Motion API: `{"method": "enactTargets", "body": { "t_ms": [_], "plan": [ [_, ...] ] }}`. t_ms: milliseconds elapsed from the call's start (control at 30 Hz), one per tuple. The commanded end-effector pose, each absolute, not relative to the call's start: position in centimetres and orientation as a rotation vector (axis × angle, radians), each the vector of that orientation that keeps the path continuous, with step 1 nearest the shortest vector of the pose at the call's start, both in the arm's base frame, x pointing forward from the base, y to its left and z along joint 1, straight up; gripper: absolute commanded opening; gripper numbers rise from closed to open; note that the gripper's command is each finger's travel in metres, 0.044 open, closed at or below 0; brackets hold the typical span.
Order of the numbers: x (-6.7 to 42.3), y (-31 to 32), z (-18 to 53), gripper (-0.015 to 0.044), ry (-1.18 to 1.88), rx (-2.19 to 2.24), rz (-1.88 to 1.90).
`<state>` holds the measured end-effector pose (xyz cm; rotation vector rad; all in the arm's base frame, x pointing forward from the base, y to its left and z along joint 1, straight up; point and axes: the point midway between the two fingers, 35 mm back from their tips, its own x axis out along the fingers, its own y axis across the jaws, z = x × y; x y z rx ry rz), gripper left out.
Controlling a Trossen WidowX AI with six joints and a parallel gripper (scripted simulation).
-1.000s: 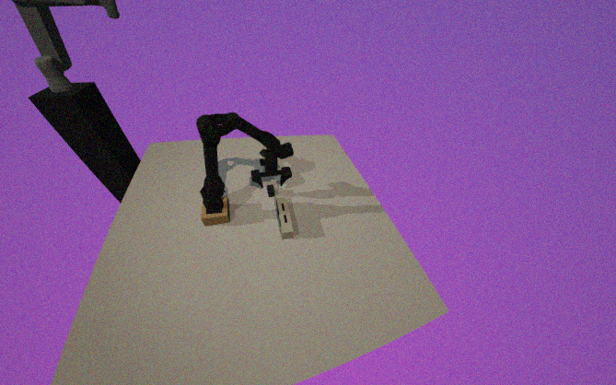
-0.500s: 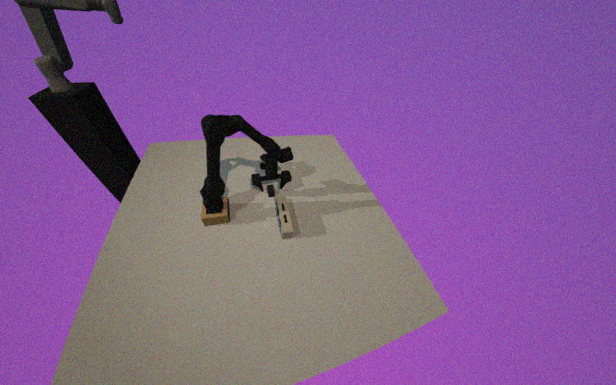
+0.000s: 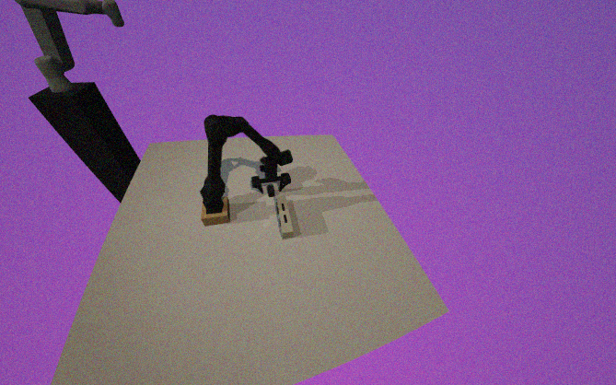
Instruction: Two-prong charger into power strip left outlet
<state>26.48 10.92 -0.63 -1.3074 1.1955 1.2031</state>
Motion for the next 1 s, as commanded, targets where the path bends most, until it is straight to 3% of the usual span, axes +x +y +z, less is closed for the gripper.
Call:
{"method": "enactTargets", "body": {
  "t_ms": [0,267,533,667,967],
  "plan": [
    [26.5,10.9,-0.6,0.0361,1.195,-1.307,1.203],
    [26.5,10.9,-0.6,0.0151,1.195,-1.307,1.203],
    [26.5,10.9,-0.6,0.0098,1.195,-1.307,1.203],
    [26.5,10.9,0.2,0.0000,1.196,-1.308,1.203],
    [26.1,10.5,4.3,0.0000,1.202,-1.311,1.207]
  ]
}}
